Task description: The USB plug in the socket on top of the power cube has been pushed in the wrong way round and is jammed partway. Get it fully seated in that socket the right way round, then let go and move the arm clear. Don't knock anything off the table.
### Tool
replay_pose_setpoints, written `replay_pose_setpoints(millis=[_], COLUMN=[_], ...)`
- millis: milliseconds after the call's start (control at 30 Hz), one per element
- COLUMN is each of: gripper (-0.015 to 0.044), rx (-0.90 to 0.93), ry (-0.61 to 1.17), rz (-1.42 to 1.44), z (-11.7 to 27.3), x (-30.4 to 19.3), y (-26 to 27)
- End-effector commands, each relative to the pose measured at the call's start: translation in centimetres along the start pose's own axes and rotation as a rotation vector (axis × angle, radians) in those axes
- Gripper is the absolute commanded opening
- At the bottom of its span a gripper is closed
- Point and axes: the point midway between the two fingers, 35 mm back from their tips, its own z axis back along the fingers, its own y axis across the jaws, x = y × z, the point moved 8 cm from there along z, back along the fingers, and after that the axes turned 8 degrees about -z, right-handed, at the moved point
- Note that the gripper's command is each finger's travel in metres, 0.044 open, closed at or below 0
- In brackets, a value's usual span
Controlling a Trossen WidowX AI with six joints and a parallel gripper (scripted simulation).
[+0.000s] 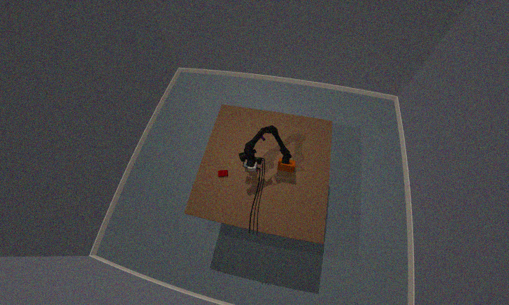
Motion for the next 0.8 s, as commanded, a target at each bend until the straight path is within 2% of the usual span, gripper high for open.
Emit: replay_pose_setpoints(millis=[0, 767], gripper=[0.0000, 0.0000], rx=[-0.001, -0.001], ry=[-0.001, -0.001], rz=[0.003, 0.003], z=[-0.08, -0.36], x=[0.04, 0.02], y=[0.00, -0.01])
